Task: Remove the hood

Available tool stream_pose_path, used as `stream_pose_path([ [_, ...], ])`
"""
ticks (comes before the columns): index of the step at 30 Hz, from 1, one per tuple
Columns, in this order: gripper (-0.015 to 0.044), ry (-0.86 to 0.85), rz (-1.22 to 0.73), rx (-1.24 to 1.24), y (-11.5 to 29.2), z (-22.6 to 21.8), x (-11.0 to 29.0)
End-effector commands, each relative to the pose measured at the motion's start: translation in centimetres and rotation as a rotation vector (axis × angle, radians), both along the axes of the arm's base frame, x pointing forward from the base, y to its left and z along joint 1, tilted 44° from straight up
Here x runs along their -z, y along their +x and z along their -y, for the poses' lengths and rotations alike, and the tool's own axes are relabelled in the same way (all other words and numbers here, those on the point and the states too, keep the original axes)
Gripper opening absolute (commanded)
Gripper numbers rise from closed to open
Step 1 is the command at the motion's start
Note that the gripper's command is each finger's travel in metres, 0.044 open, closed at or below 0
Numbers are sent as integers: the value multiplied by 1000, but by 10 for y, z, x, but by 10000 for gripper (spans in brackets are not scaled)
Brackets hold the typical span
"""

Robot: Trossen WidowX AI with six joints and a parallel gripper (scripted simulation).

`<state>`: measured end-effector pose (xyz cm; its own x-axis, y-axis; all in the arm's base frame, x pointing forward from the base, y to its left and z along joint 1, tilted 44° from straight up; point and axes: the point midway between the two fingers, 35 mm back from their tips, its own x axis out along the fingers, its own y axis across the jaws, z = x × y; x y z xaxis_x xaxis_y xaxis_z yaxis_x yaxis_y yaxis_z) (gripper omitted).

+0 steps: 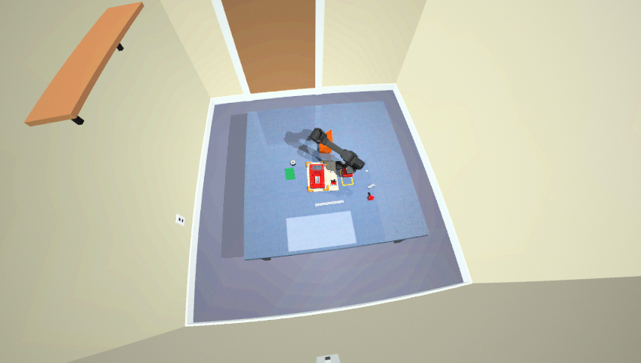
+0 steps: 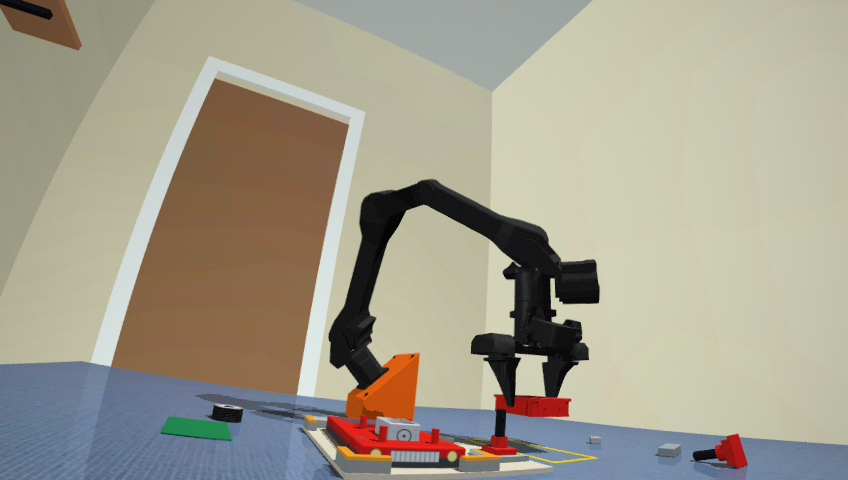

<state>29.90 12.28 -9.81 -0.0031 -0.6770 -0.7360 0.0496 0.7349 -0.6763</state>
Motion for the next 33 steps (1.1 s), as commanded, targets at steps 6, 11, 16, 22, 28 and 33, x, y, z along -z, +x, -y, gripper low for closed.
stream_pose_path([
  [6,0,-8,-5,-5,-2,7,5],
  [11,0,-8,-5,-5,-2,9,8],
  [16,0,-9,-5,-5,-2,12,10],
  [22,0,-9,-5,-5,-3,15,13],
  [28,0,-9,-5,-5,-3,18,16],
  [33,0,-10,-5,-5,-3,20,18],
])
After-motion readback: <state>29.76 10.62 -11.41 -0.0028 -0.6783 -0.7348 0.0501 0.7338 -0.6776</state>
